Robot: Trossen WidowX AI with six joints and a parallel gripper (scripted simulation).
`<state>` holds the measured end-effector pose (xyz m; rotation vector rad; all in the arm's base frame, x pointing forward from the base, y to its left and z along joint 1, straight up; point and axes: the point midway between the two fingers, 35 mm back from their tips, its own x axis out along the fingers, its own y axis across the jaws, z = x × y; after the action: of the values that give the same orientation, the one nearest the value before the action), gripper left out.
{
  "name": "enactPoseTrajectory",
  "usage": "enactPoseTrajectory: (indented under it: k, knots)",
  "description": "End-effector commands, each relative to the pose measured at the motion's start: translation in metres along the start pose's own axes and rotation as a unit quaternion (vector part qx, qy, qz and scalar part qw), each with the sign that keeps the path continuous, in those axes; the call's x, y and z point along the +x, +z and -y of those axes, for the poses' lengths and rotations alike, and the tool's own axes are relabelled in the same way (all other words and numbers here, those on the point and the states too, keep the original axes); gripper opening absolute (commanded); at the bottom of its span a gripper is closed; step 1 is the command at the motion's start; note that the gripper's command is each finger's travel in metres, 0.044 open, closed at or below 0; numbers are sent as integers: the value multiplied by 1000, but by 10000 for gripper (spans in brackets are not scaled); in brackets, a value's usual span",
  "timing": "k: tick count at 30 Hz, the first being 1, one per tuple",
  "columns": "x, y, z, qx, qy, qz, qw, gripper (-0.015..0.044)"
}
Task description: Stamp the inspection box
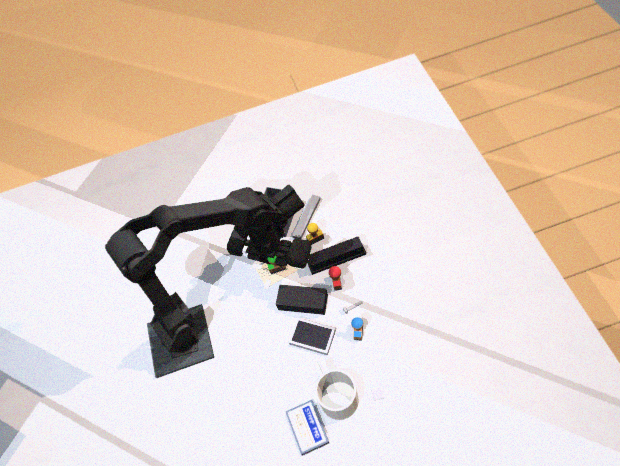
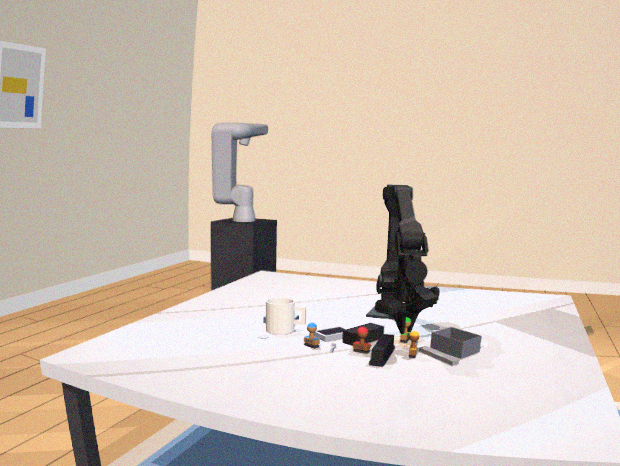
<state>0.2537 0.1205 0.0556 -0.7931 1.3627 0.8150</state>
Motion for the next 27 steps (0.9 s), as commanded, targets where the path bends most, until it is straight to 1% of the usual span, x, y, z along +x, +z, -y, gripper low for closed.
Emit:
enactPoseTrajectory:
  k: [1,15,27]
  knots:
    - [-2,0,-1,-3,2,-1,1000,0]
    - [-8,0,-1,-3,2,-1,1000,0]
    - [-28,2,0,-3,2,0,1000,0]
